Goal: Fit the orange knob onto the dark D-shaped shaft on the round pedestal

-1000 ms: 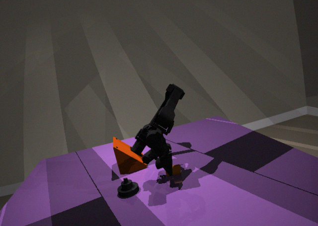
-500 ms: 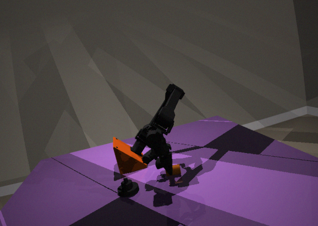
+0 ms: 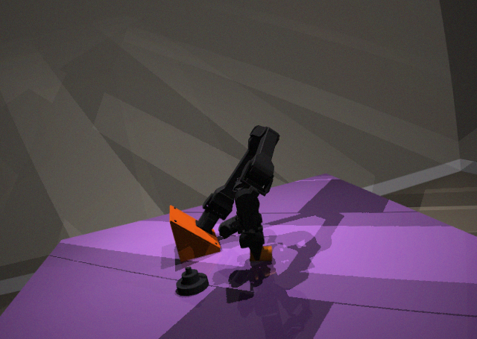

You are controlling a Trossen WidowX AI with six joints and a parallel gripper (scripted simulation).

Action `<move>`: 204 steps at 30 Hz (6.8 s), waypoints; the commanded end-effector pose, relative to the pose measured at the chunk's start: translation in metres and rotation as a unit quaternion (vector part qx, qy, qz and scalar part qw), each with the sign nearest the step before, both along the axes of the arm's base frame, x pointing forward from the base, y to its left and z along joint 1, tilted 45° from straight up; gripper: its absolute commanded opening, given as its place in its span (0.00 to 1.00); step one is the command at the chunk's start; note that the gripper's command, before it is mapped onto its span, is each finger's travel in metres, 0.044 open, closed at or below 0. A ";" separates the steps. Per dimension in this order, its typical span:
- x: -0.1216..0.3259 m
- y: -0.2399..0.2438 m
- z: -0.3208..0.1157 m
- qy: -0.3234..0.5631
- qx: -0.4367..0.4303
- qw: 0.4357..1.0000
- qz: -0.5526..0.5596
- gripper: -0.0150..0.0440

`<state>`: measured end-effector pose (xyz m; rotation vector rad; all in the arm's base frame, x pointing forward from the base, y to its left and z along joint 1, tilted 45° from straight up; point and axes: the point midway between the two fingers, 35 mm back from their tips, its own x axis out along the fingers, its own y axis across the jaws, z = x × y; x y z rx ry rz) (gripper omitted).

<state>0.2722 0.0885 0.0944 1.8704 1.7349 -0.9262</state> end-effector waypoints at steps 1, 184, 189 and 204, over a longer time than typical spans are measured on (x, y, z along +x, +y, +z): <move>0.000 0.001 0.004 0.005 -0.032 0.999 0.004 0.56; 0.011 0.003 0.078 -0.562 0.003 0.602 0.568 1.00; 0.012 0.009 0.072 -0.562 0.003 0.601 0.568 1.00; 0.013 0.026 0.055 -0.562 0.003 0.601 0.568 1.00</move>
